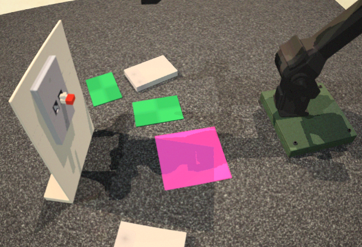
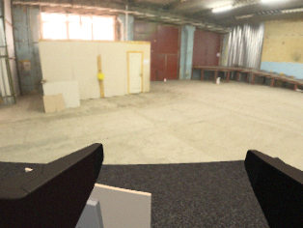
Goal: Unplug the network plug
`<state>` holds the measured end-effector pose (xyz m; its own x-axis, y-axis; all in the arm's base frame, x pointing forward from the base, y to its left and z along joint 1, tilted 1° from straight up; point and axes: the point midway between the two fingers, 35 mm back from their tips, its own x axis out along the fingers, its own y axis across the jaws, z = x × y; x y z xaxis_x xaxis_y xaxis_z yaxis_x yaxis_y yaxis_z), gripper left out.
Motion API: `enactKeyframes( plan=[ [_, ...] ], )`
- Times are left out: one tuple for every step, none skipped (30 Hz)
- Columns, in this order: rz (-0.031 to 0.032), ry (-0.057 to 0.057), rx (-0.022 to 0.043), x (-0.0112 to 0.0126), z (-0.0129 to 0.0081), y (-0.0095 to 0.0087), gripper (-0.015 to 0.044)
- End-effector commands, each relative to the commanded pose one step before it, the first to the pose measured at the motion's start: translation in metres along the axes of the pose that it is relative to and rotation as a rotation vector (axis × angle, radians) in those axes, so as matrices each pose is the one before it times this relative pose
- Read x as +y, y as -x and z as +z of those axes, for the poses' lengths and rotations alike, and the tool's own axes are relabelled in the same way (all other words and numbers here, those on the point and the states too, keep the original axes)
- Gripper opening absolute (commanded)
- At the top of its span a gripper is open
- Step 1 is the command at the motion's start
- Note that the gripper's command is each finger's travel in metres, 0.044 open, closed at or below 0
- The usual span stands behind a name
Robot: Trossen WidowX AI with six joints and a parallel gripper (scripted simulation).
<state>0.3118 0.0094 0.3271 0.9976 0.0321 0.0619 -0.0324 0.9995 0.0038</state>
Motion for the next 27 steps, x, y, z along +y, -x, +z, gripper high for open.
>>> enactKeyframes(
  plan=[
    [0.0005,-0.0059,0.00007,0.00052,-0.00067,-0.00018,0.0374],
    [0.0015,-0.0177,0.00024,0.00155,-0.00201,-0.00052,0.0347],
    [0.00249,-0.0294,0.00048,0.00254,-0.0034,-0.00081,0.0321],
    [0.003,-0.0357,0.00069,0.00299,-0.00421,-0.00086,0.0295],
    [0.00297,-0.0356,0.00082,0.00286,-0.00432,-0.00074,0.0269],
    [0.00294,-0.0356,0.00094,0.00273,-0.00443,-0.00062,0.0242],
    [0.0029,-0.0356,0.00107,0.0026,-0.00452,-0.00049,0.0216],
    [0.00286,-0.0356,0.00119,0.00245,-0.00462,-0.00037,0.019],
    [0.00281,-0.0356,0.00131,0.0023,-0.0047,-0.00025,0.0164],
    [0.00276,-0.0356,0.00142,0.00214,-0.00478,-0.00012,0.0156],
    [0.0027,-0.0355,0.00154,0.00198,-0.00484,0.0,0.0156],
    [0.00264,-0.0355,0.00165,0.00181,-0.0049,0.00012,0.0156],
    [0.00258,-0.0355,0.00176,0.00163,-0.00496,0.00025,0.0156],
    [0.00251,-0.0355,0.00187,0.00145,-0.005,0.00037,0.0156],
    [0.00243,-0.0355,0.00197,0.00127,-0.00503,0.00049,0.0156],
    [0.00235,-0.0355,0.00207,0.00108,-0.00505,0.00061,0.0156],
    [0.00227,-0.0354,0.00216,0.00089,-0.00506,0.00073,0.0156],
    [0.00219,-0.0354,0.00226,0.0007,-0.00506,0.00085,0.0156],
    [0.0021,-0.0354,0.00235,0.00051,-0.00505,0.00097,0.0156],
    [0.00201,-0.0354,0.00243,0.00032,-0.00503,0.00108,0.0156],
    [0.00191,-0.0353,0.00251,0.00012,-0.005,0.00119,0.0156],
    [0.00182,-0.0353,0.00259,-0.00007,-0.00495,0.00131,0.0156],
    [0.00172,-0.0353,0.00266,-0.00026,-0.0049,0.00142,0.0156],
    [0.00161,-0.0353,0.00273,-0.00045,-0.00483,0.00153,0.0156],
    [0.00151,-0.0352,0.00279,-0.00063,-0.00476,0.00163,0.0156],
    [0.0014,-0.0352,0.00285,-0.00082,-0.00467,0.00174,0.0156],
    [0.00129,-0.0352,0.00291,-0.00099,-0.00457,0.00184,0.0156]
  ],
)
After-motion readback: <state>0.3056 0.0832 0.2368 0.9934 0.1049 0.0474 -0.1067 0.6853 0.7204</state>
